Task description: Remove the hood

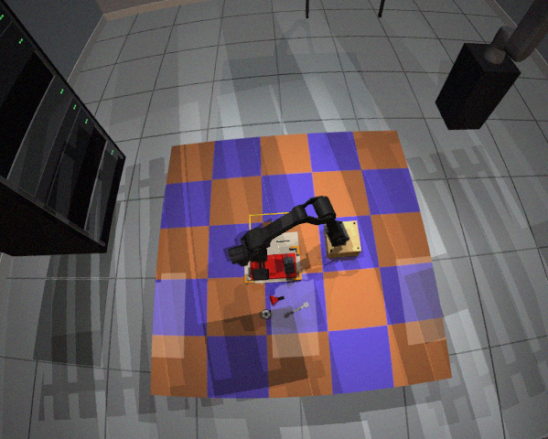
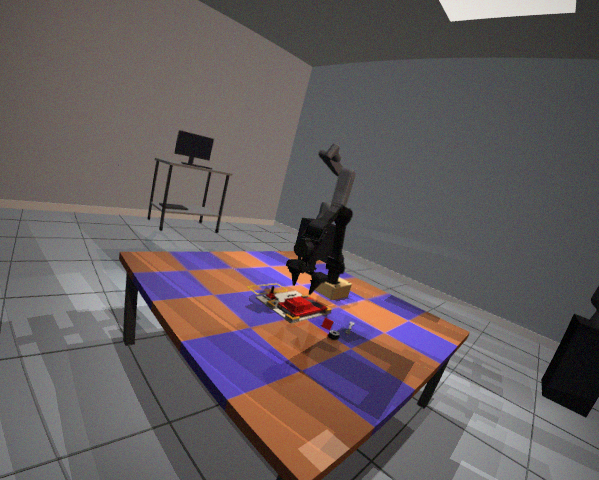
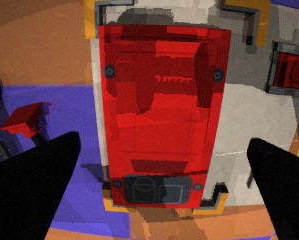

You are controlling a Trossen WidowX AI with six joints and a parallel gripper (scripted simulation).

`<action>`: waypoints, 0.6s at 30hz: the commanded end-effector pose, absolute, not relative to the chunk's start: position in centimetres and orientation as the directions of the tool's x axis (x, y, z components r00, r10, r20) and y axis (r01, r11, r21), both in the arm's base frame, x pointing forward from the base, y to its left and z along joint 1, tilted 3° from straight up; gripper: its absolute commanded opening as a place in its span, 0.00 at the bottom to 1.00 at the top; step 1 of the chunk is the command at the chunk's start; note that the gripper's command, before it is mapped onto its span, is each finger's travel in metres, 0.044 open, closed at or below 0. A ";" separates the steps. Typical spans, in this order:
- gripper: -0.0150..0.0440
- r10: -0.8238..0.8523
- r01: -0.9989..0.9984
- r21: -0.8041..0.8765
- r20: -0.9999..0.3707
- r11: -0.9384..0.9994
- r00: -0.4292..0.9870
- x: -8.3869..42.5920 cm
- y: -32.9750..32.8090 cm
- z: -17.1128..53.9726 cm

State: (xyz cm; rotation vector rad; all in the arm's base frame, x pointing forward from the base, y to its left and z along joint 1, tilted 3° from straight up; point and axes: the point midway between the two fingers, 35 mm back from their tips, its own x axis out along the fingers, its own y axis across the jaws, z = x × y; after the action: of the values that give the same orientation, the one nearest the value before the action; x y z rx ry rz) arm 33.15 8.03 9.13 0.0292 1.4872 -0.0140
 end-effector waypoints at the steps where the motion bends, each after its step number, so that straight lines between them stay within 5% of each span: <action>1: 1.00 0.003 0.024 0.005 -0.997 1.000 0.078 33.1 8.0 8.6; 18: 1.00 0.003 0.024 0.005 -0.997 1.000 0.078 33.3 8.0 7.1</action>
State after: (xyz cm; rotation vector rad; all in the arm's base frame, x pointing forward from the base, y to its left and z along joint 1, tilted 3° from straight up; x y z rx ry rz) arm 33.34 8.08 7.64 0.0292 1.4862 -0.0136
